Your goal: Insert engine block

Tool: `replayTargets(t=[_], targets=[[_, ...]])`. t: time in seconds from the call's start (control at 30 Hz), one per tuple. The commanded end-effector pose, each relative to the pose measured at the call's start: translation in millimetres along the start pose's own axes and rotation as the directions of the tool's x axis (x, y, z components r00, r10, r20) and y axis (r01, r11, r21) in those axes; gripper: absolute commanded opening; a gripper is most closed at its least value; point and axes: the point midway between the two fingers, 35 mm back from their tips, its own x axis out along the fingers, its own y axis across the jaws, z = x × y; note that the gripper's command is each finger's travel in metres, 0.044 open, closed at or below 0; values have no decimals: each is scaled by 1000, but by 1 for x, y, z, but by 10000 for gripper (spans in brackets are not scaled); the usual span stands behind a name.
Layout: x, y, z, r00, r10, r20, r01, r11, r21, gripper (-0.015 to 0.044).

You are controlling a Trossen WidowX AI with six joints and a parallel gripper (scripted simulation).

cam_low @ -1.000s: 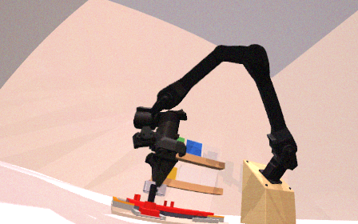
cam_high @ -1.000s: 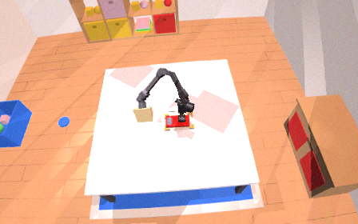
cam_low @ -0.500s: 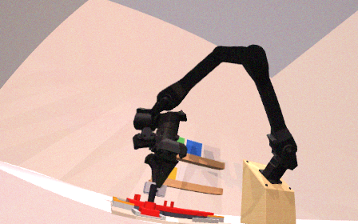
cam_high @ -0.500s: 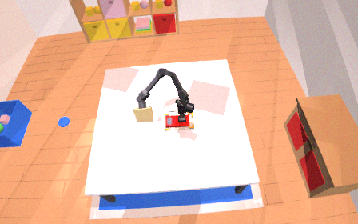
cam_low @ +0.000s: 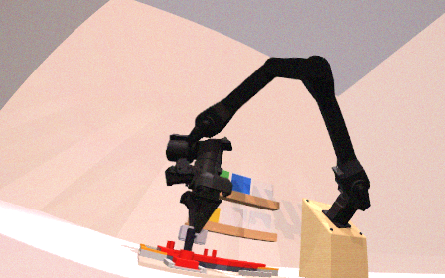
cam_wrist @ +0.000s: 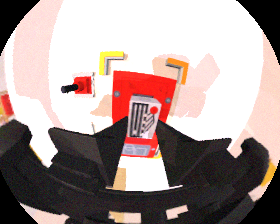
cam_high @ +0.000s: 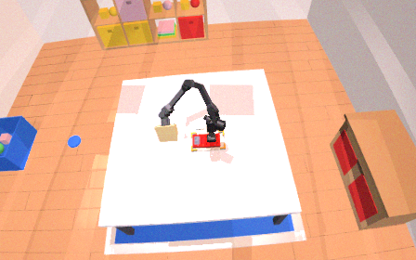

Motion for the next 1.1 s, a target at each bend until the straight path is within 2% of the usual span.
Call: replayTargets(t=[0.0, 0.1, 0.63, 1.07], targets=[[2, -2, -1, 1000, -1, -4, 2, 999, 40, 159], [2, -2, -2, 1000, -2, -4, 2, 998, 70, 159], [3, -2, -2, 1000, -1, -4, 1, 999, -32, 159], [7, -2, -2, 1000, -1, -4, 1, 1000, 23, 159]])
